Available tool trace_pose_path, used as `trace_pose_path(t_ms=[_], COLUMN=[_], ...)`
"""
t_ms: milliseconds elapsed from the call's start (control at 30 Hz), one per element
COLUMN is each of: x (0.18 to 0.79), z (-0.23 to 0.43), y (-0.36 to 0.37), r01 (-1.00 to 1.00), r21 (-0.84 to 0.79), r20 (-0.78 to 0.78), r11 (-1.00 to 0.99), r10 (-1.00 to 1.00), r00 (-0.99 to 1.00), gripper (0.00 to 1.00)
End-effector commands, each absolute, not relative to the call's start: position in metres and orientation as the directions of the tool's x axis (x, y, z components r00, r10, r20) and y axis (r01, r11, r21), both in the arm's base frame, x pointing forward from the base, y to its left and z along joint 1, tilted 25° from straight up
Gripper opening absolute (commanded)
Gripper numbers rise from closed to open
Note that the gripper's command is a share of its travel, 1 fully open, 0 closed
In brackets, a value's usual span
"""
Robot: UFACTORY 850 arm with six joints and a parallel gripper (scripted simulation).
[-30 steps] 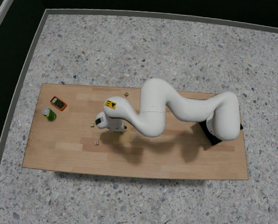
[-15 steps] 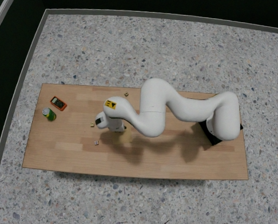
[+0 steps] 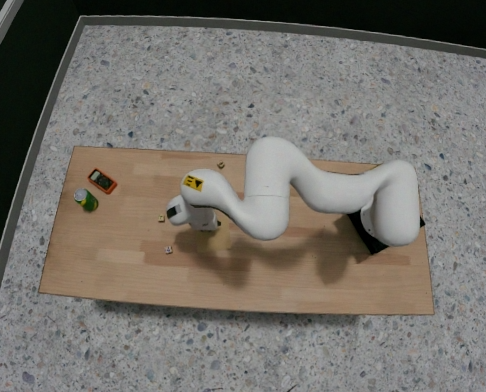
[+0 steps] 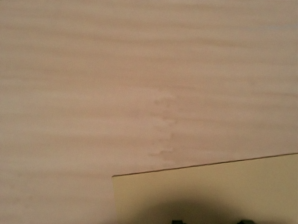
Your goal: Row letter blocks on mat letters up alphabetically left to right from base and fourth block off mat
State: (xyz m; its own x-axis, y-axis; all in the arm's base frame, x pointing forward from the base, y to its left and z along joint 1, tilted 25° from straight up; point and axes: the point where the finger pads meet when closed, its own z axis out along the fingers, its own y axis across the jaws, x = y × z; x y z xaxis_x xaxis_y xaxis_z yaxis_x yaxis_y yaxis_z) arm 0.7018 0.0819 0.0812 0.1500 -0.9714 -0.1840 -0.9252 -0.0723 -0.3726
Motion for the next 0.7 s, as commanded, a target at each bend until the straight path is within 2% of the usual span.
trace_pose_path(t_ms=[0,667], x=[0.7025,0.6988], z=[0.0822,0.0919], y=[0.0818,0.0794], r01=[-0.925,-0.925], r21=[-0.374,-0.374], r20=[-0.184,-0.184], r11=[-0.072,-0.072], r10=[-0.971,-0.971], r00=[0.15,0.15], gripper=[0.23,0.23])
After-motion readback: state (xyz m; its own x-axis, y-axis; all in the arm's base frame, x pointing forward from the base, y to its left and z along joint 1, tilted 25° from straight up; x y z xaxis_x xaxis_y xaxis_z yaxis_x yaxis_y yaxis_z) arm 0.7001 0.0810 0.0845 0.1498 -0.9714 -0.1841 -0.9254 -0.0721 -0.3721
